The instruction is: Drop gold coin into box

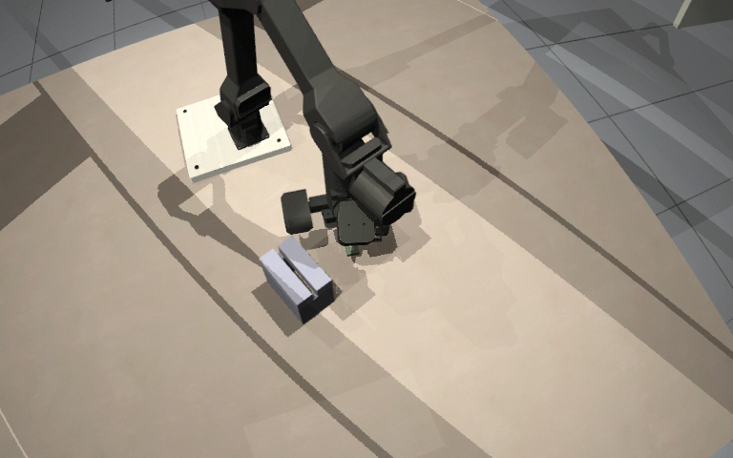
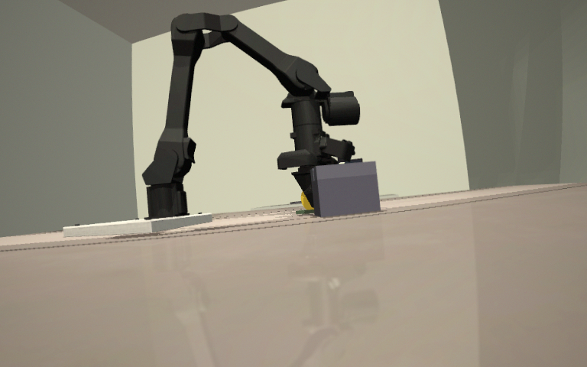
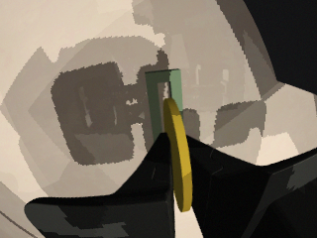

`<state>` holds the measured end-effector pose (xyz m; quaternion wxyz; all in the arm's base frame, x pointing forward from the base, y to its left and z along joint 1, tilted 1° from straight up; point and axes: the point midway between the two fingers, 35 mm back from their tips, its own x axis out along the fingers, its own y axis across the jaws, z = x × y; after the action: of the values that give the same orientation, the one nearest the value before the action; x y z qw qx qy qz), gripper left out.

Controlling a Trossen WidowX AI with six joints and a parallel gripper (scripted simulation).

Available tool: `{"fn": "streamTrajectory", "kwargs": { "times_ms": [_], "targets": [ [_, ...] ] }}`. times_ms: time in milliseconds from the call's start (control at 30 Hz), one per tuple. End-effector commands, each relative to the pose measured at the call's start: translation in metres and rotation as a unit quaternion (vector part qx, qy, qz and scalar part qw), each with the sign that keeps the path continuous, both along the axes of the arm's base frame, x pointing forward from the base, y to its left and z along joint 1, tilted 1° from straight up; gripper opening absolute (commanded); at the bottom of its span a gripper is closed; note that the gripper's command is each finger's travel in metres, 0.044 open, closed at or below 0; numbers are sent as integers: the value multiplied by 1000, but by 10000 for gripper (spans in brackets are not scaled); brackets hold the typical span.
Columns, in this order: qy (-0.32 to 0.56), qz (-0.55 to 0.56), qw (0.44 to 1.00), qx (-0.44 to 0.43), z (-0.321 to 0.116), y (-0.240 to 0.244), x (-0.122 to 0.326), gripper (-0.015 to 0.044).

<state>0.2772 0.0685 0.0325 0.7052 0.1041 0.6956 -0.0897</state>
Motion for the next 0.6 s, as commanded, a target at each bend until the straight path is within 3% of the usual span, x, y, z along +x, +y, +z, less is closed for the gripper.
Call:
{"fn": "streamTrajectory", "kwargs": {
  "times_ms": [0,567],
  "targets": [
    [-1,-2,1000,-2,3,0,1,0],
    [-1,-2,1000,-2,45,0,4,0]
  ]
}}
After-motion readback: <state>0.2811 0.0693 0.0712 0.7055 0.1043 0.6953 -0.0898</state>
